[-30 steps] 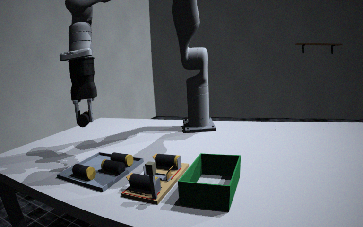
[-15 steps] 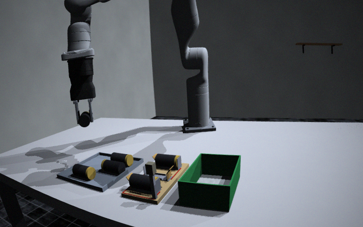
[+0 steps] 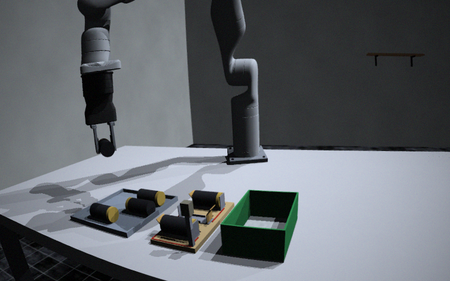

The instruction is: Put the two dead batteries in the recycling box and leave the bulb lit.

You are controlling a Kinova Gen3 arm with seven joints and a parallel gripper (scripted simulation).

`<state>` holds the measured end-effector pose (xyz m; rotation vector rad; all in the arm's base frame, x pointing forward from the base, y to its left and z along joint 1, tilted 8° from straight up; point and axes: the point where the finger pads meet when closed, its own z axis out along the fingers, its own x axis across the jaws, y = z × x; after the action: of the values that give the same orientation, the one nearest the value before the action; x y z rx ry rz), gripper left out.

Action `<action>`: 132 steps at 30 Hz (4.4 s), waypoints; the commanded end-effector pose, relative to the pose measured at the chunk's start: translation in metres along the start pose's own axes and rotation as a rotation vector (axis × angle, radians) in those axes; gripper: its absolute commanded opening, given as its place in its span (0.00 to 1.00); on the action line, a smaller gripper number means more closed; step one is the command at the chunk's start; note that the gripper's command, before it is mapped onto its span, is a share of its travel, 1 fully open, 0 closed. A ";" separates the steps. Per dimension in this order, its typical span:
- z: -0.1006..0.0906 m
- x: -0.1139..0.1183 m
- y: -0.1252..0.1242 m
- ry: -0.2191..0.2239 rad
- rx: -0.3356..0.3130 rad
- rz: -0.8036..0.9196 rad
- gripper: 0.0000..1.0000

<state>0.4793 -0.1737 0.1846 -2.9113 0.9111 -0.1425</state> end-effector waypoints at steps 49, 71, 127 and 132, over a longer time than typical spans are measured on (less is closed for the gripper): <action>-0.002 0.002 0.001 0.004 0.001 -0.634 0.57; -0.002 -0.001 -0.002 0.004 0.001 -0.640 0.57; -0.002 -0.130 -0.184 0.004 0.001 -0.640 0.57; -0.002 -0.130 -0.184 0.004 0.001 -0.640 0.57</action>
<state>0.4761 0.0511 0.1977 -3.0824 -0.0510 -0.1827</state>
